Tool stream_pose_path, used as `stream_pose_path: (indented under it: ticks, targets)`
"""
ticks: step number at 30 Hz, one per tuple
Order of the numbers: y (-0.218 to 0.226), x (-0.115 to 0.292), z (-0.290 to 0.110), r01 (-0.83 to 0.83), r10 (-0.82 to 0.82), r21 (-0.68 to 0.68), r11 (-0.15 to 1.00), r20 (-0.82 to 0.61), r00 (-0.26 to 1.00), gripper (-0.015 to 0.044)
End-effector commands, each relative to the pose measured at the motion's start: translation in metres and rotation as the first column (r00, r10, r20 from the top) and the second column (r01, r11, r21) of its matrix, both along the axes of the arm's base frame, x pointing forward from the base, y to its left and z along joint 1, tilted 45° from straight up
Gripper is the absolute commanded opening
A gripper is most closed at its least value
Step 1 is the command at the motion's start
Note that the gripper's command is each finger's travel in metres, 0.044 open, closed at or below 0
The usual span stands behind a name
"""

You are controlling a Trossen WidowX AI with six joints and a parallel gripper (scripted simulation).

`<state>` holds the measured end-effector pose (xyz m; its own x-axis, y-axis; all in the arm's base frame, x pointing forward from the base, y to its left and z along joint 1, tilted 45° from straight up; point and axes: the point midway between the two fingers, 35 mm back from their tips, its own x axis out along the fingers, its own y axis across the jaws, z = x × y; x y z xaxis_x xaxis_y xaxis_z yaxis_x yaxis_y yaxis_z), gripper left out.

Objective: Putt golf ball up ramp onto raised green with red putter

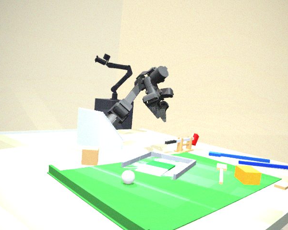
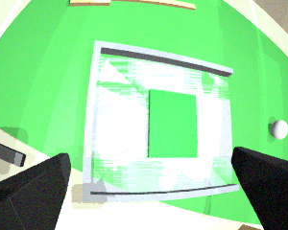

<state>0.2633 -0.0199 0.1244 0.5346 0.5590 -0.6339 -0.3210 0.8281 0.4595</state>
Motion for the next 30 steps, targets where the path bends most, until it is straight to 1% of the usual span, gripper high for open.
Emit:
stream_pose_path:
  ticks: [1,7,11,12,30]
  targets:
    - [0.076,-0.005,0.016,-0.549,0.571,-0.156,0.821,0.225,0.790,0.0440]
    - [0.115,-0.016,0.025,-0.741,0.780,-0.269,0.616,0.340,0.525,0.0440]
    - [0.139,-0.025,0.032,-0.813,0.857,-0.350,0.466,0.409,0.315,0.0440]
    - [0.142,-0.026,0.033,-0.818,0.862,-0.360,0.449,0.416,0.290,0.0440]
    - [0.146,-0.023,0.029,-0.819,0.863,-0.362,0.446,0.417,0.285,0.0440]
